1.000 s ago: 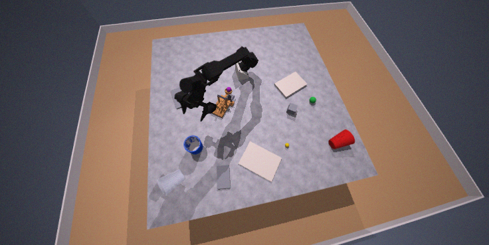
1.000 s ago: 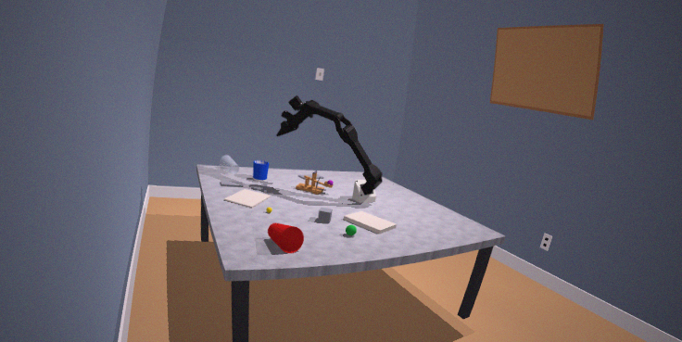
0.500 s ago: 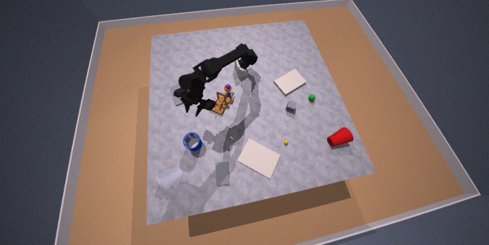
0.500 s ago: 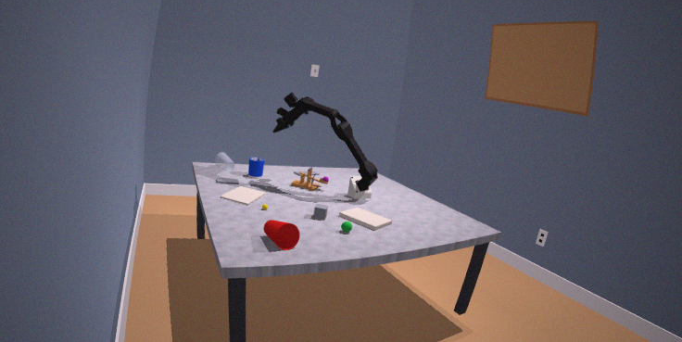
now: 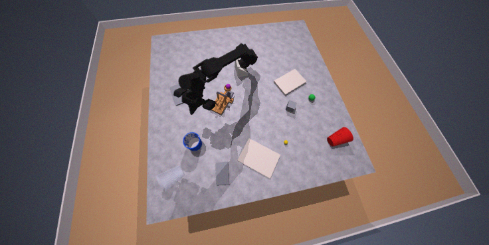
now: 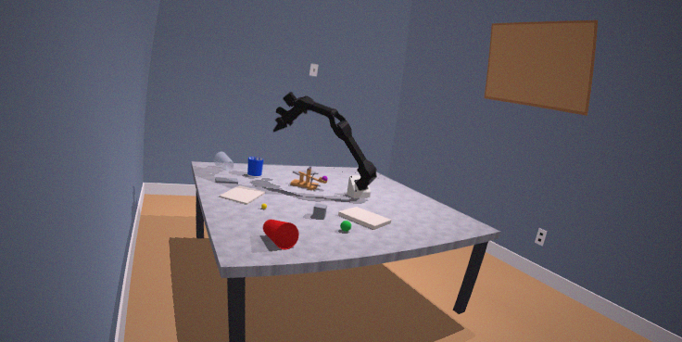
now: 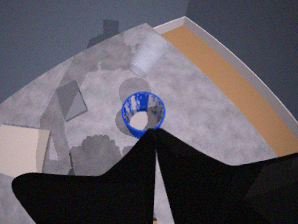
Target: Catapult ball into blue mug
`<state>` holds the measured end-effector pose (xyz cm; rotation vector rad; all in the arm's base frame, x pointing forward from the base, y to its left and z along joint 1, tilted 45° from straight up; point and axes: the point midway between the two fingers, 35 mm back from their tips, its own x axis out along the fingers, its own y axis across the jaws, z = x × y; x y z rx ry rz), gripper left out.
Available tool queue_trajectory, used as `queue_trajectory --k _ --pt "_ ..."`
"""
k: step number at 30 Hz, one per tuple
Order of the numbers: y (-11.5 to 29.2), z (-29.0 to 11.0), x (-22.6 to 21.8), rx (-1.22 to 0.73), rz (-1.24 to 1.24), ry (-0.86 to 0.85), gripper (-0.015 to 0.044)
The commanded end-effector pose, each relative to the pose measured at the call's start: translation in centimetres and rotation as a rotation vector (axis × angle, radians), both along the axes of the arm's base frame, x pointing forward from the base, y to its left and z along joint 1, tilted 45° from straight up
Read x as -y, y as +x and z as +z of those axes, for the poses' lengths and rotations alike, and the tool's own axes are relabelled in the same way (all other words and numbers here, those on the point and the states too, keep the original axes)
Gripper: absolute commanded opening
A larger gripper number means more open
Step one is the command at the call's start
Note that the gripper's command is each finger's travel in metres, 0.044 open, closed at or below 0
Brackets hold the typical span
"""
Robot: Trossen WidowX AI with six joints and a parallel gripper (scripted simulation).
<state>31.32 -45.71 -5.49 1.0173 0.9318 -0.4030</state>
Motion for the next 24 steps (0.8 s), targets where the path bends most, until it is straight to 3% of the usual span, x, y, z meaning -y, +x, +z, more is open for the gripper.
queue_trajectory --k 1,24 --pt "0.2 0.2 -0.2 -0.003 0.014 -0.008 0.0000" --pt "-0.3 1.7 -11.5 -0.227 0.631 -0.162 0.0000"
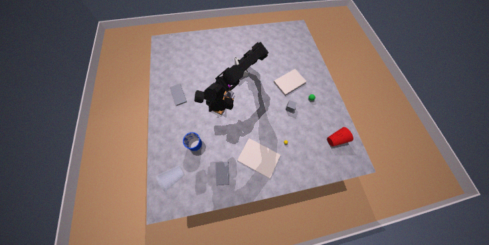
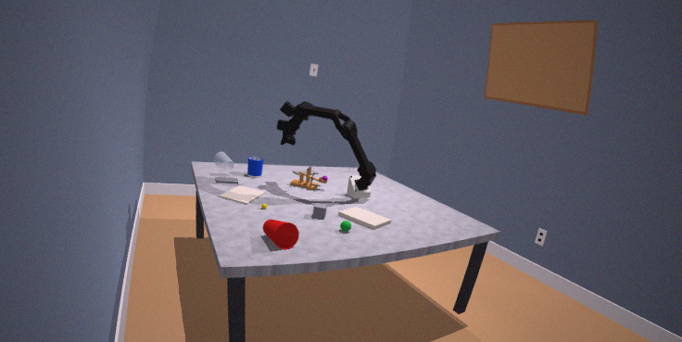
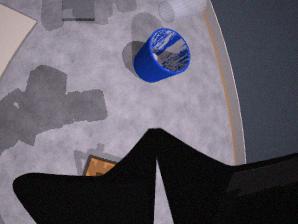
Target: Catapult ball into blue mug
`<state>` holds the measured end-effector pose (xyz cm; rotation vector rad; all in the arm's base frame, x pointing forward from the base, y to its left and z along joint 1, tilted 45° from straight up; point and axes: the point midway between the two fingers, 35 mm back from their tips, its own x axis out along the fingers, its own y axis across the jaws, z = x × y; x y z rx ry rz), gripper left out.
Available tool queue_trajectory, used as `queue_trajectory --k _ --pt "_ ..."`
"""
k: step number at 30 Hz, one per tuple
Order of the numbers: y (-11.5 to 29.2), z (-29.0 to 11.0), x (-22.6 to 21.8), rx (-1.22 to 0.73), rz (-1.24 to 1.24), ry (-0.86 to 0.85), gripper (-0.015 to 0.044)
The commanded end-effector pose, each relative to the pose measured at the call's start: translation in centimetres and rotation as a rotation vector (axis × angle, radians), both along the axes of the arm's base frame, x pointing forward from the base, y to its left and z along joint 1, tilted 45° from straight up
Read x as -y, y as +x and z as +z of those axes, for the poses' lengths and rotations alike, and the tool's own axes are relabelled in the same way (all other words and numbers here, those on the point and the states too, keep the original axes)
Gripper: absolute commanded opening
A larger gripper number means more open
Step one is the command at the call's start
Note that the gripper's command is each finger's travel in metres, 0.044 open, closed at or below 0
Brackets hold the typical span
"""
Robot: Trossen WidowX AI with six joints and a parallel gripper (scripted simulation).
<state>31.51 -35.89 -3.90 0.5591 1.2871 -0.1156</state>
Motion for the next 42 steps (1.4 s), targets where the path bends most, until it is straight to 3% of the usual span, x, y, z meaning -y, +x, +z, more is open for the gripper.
queue_trajectory --k 1,21,42 --pt "-0.6 0.2 -2.2 -0.043 0.118 -0.014 0.0000" --pt "-5.3 2.3 -12.1 -0.209 0.739 -0.042 0.0000" --pt "-12.8 4.9 -20.7 -0.338 1.413 0.044 0.0000"
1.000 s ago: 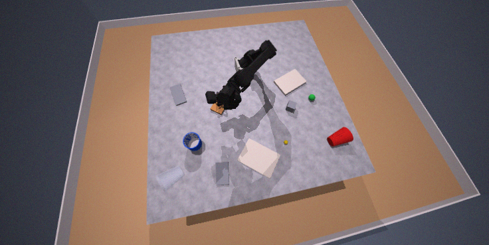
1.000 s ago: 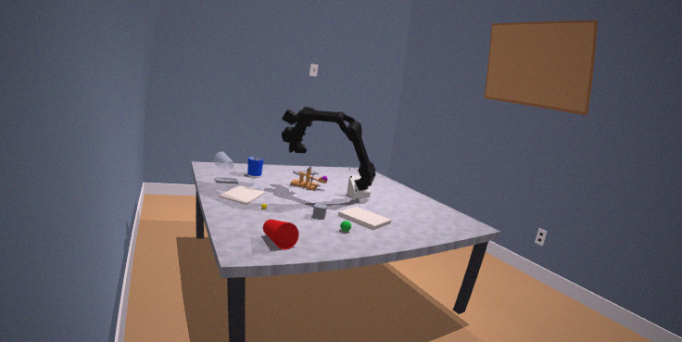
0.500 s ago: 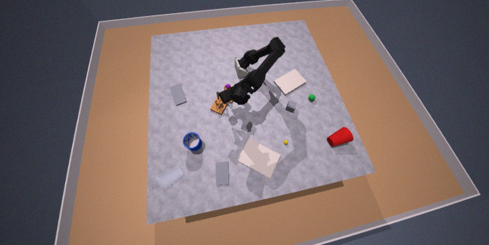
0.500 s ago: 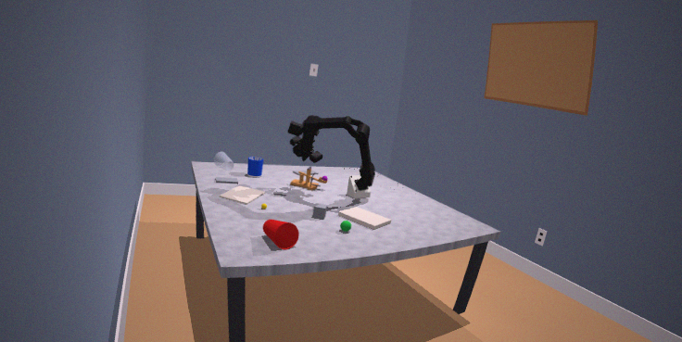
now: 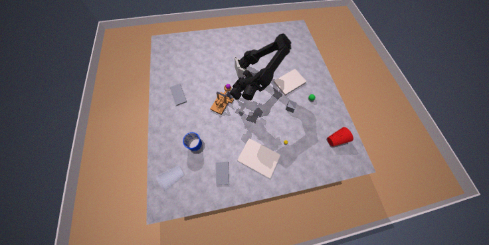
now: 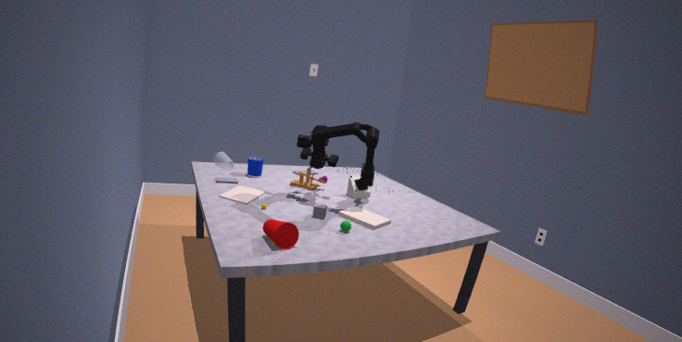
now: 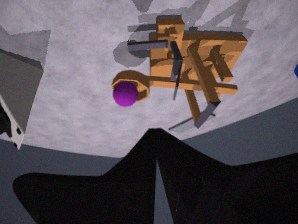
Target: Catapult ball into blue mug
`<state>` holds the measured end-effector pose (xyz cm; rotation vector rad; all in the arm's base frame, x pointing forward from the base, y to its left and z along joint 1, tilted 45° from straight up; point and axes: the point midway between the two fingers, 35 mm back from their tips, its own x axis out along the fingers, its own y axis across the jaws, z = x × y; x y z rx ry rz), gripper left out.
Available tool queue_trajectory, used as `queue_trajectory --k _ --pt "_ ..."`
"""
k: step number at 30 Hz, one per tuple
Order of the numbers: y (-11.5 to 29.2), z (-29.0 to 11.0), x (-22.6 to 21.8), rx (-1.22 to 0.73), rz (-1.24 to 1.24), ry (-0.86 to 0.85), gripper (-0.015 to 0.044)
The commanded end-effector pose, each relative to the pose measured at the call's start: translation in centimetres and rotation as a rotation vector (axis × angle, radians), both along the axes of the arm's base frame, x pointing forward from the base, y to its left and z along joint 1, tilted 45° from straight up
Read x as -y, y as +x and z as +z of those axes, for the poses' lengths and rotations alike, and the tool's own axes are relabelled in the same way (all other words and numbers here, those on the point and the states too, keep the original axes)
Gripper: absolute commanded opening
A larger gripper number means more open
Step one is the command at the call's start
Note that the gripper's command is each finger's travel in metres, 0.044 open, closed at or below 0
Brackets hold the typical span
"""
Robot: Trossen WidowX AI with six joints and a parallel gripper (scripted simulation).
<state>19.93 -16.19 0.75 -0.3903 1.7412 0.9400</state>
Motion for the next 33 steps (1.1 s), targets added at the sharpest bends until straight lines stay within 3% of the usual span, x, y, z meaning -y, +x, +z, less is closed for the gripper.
queue_trajectory --k 1,33 --pt "-1.3 0.3 -1.0 -0.031 0.087 0.019 0.0000" --pt "-0.3 -2.9 -3.8 -0.027 0.088 0.020 0.0000"
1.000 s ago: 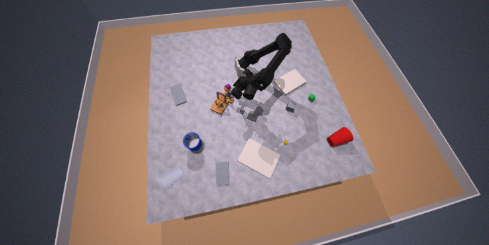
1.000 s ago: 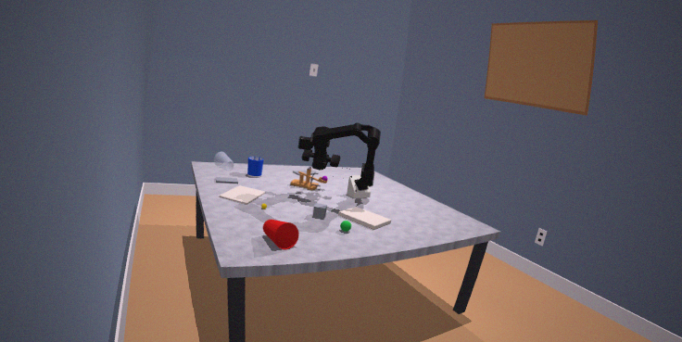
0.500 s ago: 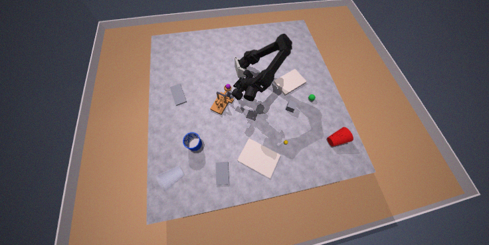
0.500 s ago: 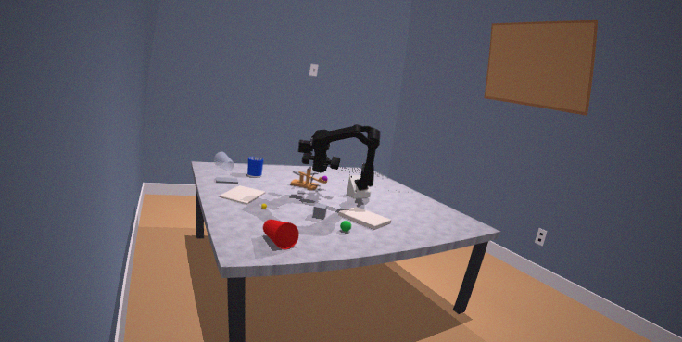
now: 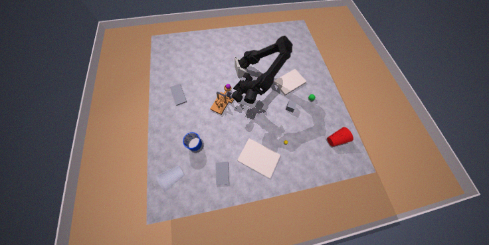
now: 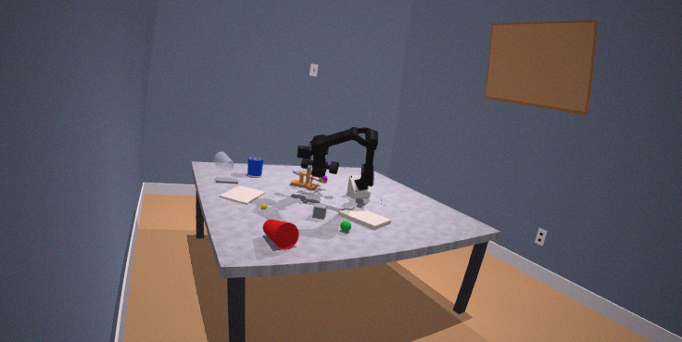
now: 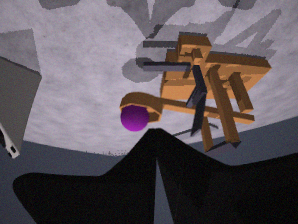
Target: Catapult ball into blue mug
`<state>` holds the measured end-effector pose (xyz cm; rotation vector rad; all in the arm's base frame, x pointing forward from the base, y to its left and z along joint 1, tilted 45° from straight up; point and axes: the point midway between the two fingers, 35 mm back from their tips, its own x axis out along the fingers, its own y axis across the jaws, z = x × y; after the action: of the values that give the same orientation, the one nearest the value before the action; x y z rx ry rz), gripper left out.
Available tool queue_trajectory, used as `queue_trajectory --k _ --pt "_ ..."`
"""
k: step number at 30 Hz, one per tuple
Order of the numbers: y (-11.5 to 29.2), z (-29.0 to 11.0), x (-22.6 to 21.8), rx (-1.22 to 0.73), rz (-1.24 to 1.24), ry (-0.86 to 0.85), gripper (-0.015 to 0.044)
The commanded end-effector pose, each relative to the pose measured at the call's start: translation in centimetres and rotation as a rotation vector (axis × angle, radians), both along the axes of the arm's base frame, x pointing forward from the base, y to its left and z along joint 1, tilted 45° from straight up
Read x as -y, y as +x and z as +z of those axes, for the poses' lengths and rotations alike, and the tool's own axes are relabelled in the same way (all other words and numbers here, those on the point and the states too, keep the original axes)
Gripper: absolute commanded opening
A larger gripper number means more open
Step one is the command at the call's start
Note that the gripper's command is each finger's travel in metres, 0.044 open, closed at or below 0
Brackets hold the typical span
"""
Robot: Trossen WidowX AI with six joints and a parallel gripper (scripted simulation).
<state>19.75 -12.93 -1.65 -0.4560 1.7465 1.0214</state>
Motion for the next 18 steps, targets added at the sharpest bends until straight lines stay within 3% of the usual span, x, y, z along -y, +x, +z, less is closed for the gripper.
queue_trajectory --k 1,18 --pt "-0.1 -0.7 -0.7 -0.008 -0.003 0.007 0.0000" --pt "0.1 -2.7 -2.7 -0.008 -0.003 0.008 0.0000"
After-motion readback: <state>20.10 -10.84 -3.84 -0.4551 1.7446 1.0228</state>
